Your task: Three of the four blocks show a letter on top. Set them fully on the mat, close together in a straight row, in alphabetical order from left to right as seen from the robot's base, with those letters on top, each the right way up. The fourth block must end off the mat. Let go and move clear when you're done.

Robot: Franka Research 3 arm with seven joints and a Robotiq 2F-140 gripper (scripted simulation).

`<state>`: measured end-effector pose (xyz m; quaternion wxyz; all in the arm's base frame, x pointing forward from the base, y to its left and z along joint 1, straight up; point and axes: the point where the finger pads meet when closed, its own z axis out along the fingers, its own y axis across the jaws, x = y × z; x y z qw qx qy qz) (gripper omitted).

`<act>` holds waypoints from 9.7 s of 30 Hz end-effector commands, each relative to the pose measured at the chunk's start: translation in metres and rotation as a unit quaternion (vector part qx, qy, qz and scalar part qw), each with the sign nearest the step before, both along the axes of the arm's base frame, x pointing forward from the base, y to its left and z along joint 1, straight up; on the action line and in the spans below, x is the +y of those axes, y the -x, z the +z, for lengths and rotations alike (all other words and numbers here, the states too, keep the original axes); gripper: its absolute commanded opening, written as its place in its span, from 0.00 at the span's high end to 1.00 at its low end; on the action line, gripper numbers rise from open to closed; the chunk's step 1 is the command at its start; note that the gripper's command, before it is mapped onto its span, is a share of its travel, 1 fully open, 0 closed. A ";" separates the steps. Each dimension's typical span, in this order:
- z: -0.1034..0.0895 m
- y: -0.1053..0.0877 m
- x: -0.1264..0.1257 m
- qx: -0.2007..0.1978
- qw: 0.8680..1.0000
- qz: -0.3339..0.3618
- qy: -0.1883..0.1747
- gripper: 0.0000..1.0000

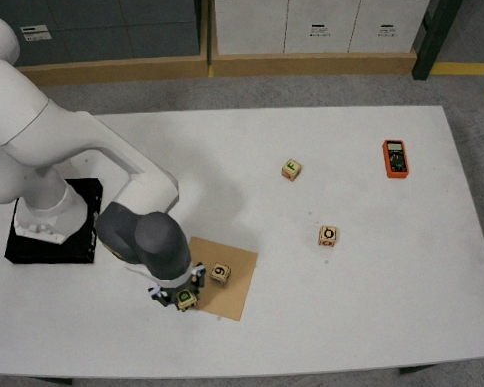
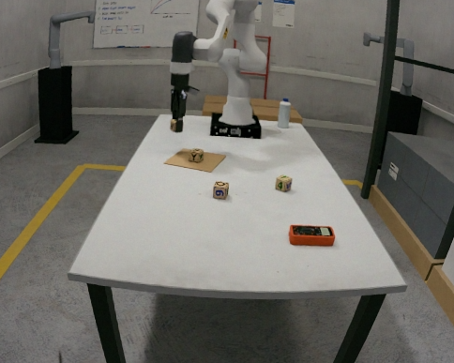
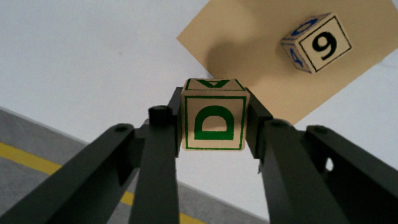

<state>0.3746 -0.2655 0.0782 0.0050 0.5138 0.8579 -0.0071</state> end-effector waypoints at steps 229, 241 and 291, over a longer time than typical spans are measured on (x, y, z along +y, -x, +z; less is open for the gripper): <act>-0.093 -0.089 0.157 0.010 0.422 0.907 0.000 0.67; -0.093 -0.089 0.156 0.010 0.422 0.907 0.000 0.67; -0.093 -0.090 0.155 0.010 0.421 0.907 0.000 0.67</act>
